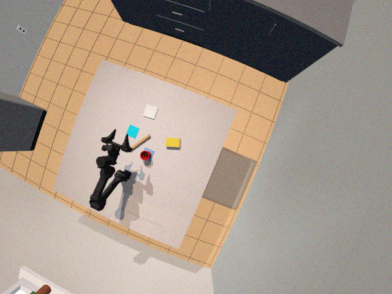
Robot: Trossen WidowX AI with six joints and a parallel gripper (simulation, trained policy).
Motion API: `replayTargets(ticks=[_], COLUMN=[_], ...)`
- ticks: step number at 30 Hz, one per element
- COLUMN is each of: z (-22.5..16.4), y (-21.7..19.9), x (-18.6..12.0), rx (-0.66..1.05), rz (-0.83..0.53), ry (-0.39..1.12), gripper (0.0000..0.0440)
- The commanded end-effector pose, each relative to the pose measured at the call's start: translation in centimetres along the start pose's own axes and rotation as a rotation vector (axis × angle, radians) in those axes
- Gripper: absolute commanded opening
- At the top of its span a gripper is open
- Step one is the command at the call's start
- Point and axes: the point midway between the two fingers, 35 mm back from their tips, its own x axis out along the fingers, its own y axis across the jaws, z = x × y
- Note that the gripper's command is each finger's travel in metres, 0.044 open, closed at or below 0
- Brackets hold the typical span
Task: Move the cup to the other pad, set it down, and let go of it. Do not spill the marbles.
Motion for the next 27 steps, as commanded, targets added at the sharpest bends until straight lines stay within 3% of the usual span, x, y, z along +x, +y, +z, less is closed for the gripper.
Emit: replayTargets(ticks=[1,13,21,27], z=[-0.1,-1.9,-2.9,-3.3], y=[0.0,0.2,0.9,1.4], x=[0.0,-0.3,-0.3,-0.3], rx=[0.002,0.048,0.094,0.131], rz=[-0.003,-0.018,-0.006,0.003], ry=[0.007,0.145,0.266,0.358], gripper=[0.0374,0.0071,0.0050,0.0083])
